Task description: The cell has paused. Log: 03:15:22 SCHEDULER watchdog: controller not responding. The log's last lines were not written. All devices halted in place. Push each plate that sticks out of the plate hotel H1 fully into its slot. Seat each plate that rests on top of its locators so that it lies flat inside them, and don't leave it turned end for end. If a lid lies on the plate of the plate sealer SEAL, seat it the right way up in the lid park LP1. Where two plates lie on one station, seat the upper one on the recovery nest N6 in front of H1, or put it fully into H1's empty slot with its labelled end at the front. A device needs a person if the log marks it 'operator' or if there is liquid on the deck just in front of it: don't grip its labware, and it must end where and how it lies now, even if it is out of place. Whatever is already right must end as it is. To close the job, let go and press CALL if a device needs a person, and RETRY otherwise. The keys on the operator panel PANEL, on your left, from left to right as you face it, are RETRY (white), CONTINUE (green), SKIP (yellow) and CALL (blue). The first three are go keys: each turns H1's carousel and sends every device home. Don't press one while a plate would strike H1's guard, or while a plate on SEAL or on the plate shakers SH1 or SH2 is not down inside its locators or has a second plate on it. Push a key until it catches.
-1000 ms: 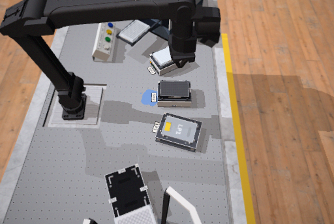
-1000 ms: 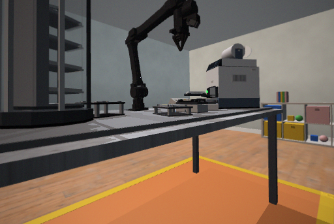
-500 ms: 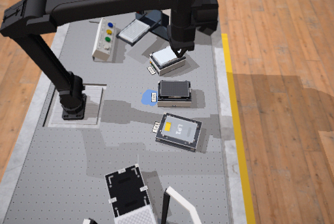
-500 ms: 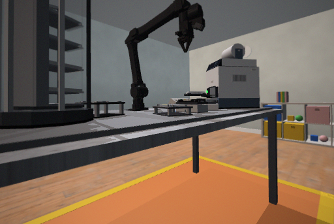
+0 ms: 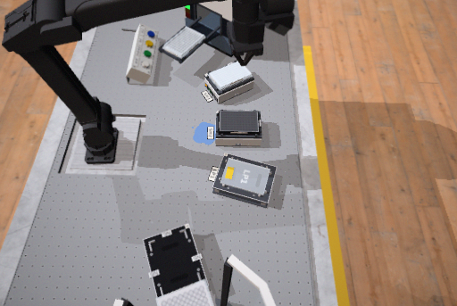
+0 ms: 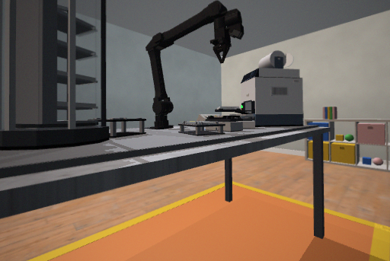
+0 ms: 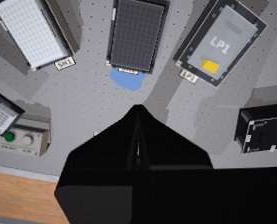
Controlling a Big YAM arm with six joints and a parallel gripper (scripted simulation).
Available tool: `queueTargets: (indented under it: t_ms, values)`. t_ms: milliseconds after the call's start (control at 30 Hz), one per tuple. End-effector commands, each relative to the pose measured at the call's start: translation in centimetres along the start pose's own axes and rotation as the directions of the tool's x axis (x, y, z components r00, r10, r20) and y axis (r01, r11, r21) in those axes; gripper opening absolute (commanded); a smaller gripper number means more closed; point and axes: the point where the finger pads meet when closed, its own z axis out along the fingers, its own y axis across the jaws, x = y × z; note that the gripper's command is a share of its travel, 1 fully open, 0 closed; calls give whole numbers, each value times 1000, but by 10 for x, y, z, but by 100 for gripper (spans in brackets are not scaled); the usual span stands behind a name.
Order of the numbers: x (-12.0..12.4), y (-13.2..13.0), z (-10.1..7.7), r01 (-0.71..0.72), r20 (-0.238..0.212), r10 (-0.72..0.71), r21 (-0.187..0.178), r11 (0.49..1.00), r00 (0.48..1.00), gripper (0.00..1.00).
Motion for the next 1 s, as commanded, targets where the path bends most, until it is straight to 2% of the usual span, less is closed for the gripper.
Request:
queueTargets:
  t_ms: [0, 300, 500, 633, 700, 767, 900, 967]
  values:
    - [-15, 16, -11, -13, 5, 13, -4, 1000, 1000, 0]
    - [-19, 40, -11, -13, 5, 13, -6, 1000, 1000, 0]
    - [-14, 60, -10, 208, 3, -208, -7, 978, 978, 0]
    - [-1, 73, 9, 339, -45, -339, -19, 941, 940, 0]
    - [2, 80, 11, 385, -51, -386, -22, 923, 921, 0]
    - [0, 87, 6, 385, -38, -385, -19, 923, 922, 0]
    - [4, 93, 11, 385, -50, -386, -21, 923, 921, 0]
    - [2, 100, 5, 364, -35, -364, -18, 931, 931, 0]
